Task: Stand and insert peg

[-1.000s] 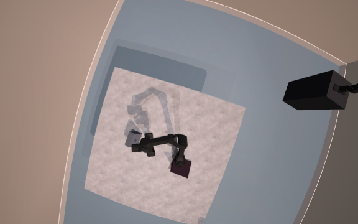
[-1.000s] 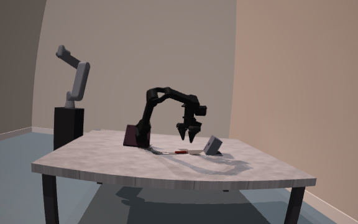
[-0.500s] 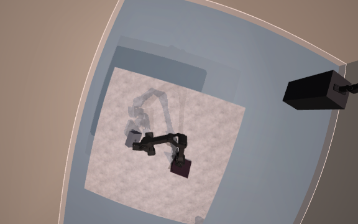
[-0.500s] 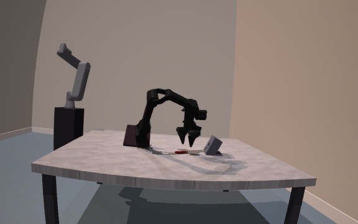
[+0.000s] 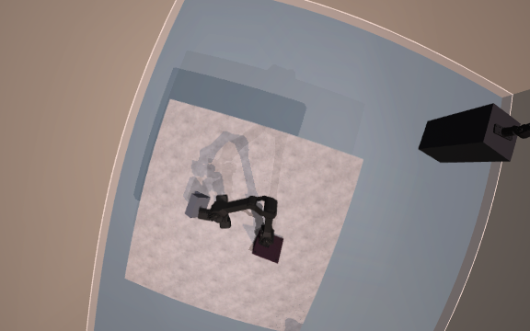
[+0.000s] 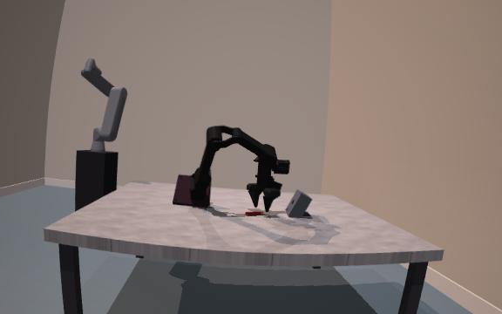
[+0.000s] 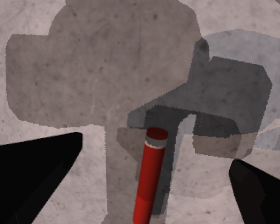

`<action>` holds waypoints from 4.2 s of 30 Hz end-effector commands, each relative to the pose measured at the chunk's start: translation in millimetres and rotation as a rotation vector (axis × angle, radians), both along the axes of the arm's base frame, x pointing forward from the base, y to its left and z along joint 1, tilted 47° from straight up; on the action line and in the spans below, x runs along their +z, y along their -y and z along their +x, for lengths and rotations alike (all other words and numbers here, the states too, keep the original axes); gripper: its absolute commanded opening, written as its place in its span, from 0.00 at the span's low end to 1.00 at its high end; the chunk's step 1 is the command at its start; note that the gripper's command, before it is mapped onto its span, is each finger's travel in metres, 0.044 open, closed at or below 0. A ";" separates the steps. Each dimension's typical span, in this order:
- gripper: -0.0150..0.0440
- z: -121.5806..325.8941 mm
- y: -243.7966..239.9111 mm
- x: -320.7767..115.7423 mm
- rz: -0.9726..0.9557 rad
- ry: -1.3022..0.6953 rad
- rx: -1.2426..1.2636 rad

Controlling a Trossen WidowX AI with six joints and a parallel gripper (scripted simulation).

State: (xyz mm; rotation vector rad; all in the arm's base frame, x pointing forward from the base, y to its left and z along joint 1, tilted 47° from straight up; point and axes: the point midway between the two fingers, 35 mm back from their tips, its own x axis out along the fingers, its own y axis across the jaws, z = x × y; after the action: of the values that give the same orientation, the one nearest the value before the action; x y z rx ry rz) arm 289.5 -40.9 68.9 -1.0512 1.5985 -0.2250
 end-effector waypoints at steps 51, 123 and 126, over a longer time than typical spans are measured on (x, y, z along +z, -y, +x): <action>0.34 -4.0 12.1 -9.3 0.011 0.012 0.018; 0.34 -35.4 2.0 24.8 0.326 0.371 0.422; 0.34 -37.1 2.1 26.1 0.339 0.386 0.439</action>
State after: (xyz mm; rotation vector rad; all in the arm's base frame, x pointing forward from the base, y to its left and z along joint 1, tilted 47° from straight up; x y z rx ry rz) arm 255.6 -42.7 94.2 -0.9942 1.0191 0.1165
